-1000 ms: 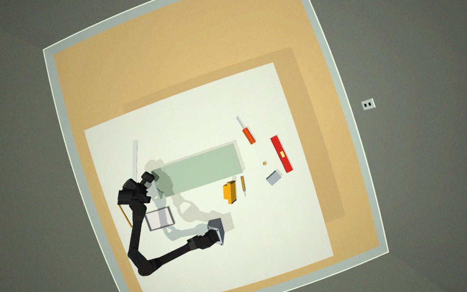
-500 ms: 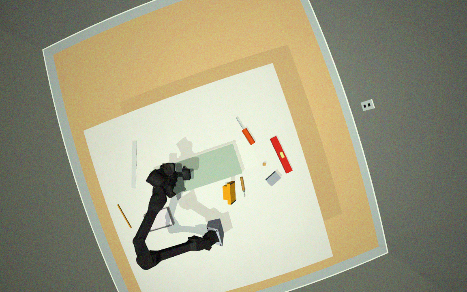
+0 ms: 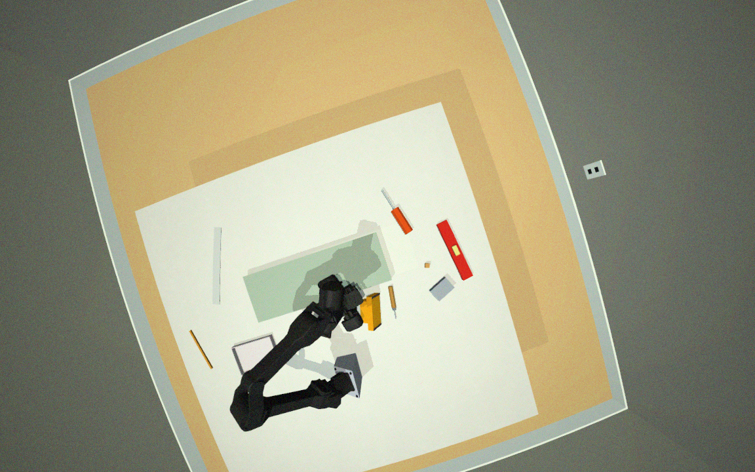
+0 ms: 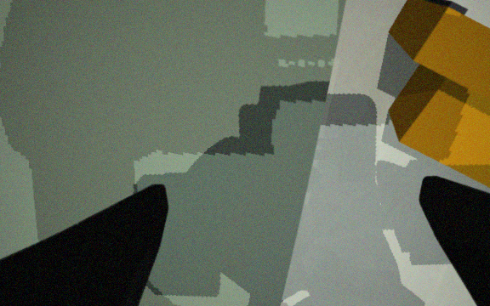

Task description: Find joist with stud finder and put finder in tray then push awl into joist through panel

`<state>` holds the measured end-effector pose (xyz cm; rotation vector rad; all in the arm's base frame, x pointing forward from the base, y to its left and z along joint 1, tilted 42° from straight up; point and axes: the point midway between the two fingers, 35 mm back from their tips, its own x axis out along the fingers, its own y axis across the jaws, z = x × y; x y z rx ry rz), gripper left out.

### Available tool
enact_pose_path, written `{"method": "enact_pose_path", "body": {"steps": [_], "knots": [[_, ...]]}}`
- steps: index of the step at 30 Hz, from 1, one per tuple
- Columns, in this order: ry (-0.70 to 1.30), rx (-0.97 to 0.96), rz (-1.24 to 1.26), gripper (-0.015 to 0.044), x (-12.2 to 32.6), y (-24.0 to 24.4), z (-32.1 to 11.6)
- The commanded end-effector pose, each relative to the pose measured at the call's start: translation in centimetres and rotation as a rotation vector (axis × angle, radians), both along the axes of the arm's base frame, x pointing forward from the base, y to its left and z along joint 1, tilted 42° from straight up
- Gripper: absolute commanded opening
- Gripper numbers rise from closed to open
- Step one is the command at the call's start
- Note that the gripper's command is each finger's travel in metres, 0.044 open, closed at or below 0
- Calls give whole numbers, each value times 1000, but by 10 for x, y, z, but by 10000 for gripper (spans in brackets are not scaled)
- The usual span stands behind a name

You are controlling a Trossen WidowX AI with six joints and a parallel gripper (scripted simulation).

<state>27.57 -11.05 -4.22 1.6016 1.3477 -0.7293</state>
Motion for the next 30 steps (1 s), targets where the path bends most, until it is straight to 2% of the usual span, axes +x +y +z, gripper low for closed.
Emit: {"method": "enact_pose_path", "body": {"steps": [1, 4, 30], "knots": [[267, 167, -239, 440, -69, -6, -20], [336, 219, -304, 440, -87, -4, -23], [336, 219, -304, 440, -83, -6, -33]]}}
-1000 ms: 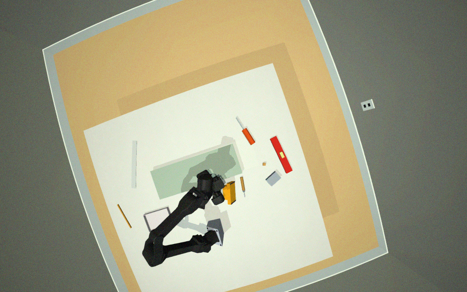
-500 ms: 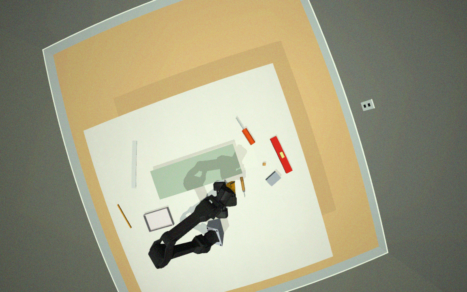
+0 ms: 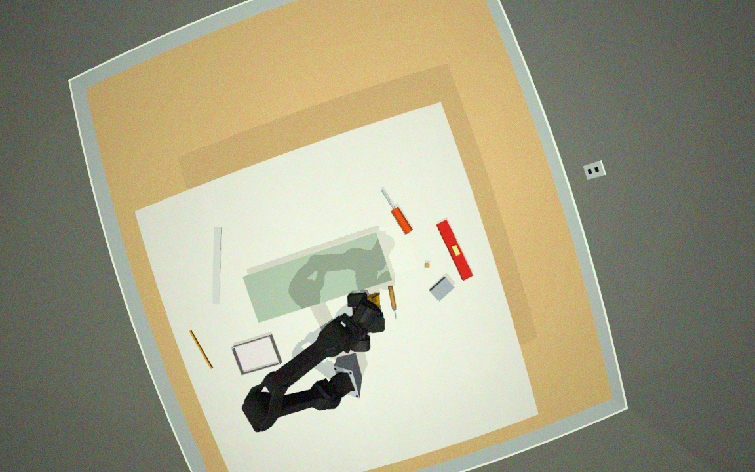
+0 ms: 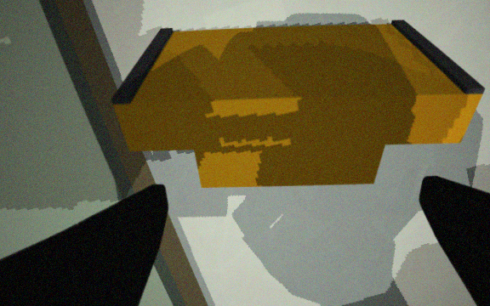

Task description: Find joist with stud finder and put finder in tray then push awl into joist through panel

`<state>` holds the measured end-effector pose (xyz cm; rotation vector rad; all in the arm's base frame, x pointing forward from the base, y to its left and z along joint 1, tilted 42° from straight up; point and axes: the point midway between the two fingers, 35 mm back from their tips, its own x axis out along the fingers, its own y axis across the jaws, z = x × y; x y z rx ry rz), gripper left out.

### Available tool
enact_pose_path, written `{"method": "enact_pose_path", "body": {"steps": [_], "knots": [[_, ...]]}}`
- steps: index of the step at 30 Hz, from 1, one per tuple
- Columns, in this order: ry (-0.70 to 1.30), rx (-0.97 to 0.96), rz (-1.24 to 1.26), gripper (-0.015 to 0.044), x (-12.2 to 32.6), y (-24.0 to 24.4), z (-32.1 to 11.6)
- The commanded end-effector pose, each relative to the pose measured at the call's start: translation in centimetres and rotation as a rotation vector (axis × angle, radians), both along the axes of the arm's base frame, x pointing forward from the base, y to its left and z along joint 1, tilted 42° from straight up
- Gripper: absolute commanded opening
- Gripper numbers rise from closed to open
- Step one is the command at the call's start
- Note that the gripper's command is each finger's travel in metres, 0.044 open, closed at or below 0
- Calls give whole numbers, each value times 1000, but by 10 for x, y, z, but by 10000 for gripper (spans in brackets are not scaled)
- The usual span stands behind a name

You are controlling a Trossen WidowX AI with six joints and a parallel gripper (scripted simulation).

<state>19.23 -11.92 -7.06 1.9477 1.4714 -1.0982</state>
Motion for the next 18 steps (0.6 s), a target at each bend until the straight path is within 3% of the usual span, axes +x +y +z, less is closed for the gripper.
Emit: {"method": "enact_pose_path", "body": {"steps": [1, 18], "knots": [[6, 3, -1, 440, 0, 4, -6], [6, 4, -1, 440, 4, 22, -27]]}}
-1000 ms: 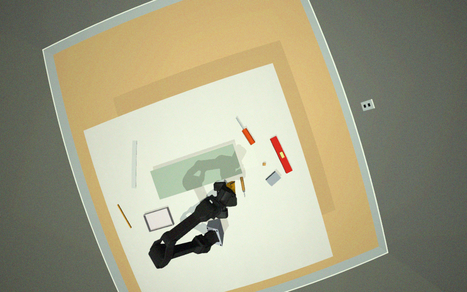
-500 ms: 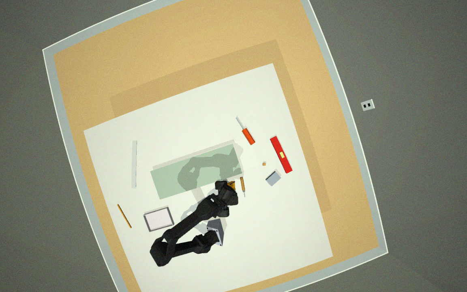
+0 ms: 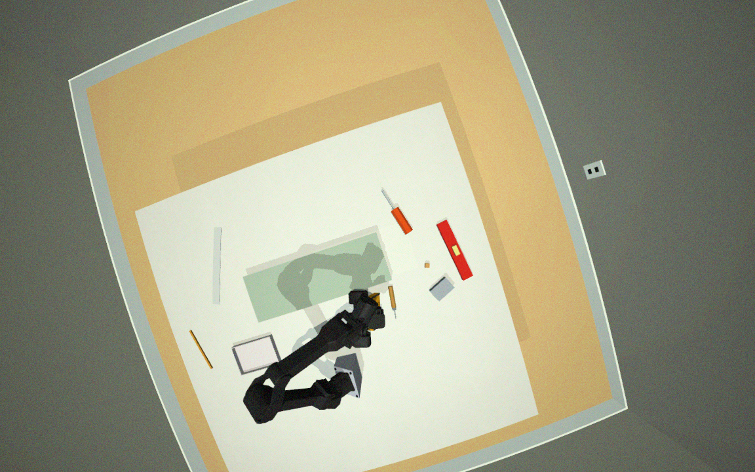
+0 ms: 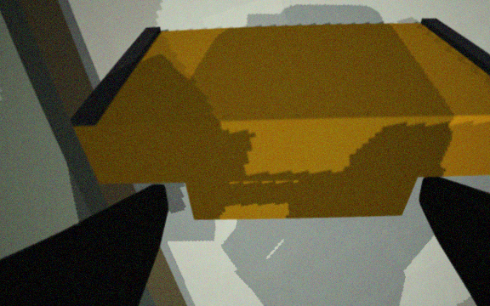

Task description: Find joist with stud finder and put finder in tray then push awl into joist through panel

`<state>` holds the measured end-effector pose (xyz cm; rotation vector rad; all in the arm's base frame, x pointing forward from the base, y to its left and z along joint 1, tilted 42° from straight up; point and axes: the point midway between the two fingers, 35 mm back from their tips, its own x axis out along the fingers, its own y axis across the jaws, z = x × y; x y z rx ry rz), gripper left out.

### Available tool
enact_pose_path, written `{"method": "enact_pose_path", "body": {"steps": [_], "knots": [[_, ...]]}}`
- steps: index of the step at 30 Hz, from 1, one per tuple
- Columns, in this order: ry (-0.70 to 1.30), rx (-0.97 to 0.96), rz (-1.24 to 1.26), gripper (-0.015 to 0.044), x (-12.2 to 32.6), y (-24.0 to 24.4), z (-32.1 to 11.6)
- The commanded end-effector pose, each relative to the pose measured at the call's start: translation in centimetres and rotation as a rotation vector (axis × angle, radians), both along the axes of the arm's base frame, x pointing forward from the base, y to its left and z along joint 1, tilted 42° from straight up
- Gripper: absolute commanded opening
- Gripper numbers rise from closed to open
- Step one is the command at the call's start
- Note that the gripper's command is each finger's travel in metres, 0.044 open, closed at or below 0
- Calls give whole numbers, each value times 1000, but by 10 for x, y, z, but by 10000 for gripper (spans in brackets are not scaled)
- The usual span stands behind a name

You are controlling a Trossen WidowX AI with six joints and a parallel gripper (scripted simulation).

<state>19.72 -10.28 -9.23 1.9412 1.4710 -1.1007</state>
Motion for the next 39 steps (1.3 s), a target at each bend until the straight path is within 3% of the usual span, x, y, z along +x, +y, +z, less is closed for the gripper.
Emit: {"method": "enact_pose_path", "body": {"steps": [1, 10, 25, 38, 39], "knots": [[4, 8, -5, 440, 0, 7, -7], [4, 10, -4, 440, 1, 15, -15], [4, 10, -4, 340, 1, 15, -15], [4, 7, -5, 0, -1, 0, 0], [4, 7, -5, 0, -1, -1, 1]]}}
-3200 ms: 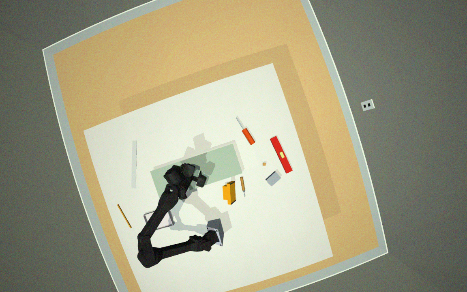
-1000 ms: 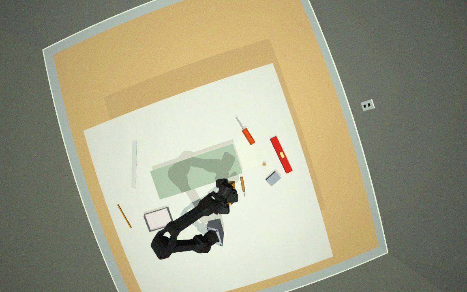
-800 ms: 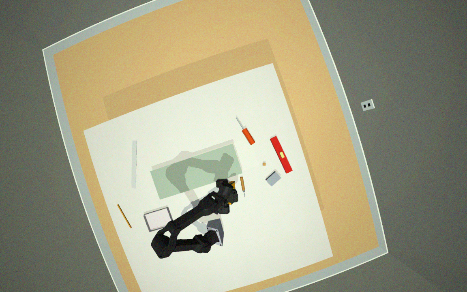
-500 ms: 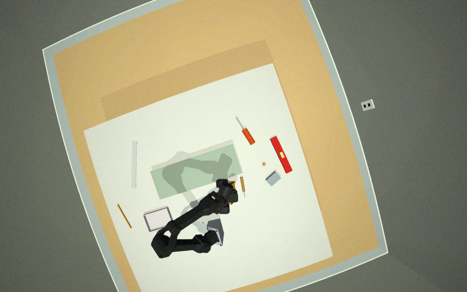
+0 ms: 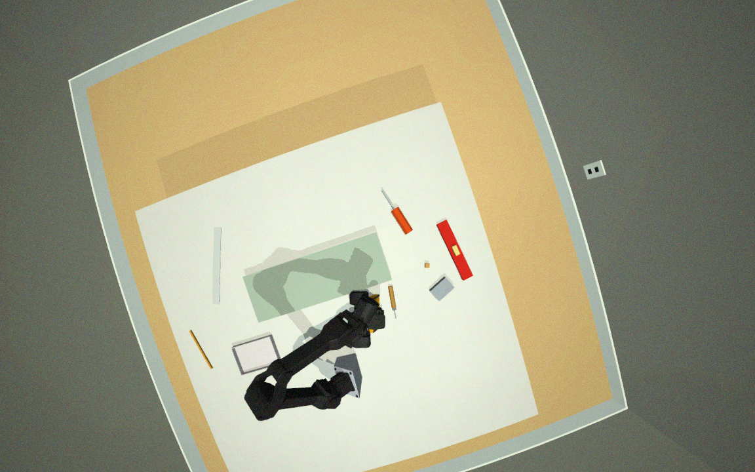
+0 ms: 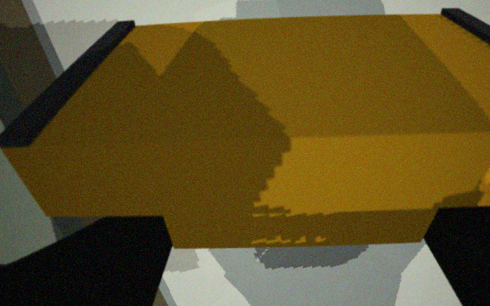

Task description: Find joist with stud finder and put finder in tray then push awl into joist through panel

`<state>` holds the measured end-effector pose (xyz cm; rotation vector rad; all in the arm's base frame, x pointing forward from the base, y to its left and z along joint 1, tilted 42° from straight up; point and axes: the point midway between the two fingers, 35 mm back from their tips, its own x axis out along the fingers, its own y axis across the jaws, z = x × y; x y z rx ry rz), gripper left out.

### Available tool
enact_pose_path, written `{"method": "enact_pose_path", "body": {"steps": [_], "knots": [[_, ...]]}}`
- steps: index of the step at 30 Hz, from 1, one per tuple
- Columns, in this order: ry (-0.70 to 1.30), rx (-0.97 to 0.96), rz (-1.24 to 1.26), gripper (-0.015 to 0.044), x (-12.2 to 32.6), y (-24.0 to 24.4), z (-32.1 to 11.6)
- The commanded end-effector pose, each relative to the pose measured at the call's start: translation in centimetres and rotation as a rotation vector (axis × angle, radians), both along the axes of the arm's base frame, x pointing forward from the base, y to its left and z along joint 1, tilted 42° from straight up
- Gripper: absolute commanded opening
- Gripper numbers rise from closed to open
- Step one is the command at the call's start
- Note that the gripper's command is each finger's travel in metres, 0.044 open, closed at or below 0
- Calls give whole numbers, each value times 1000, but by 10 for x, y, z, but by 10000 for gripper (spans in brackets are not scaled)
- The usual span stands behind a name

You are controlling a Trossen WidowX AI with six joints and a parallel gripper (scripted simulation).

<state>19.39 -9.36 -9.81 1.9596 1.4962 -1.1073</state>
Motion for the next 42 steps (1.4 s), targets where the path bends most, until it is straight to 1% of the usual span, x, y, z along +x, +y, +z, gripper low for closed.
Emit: {"method": "enact_pose_path", "body": {"steps": [1, 18, 27, 42], "knots": [[-11, -19, 1, 0, 2, -12, 9], [-11, -19, 1, 0, -4, -34, 35], [-13, -9, 1, 0, -5, -34, 35], [-36, 80, -9, 0, -6, -33, 32]]}}
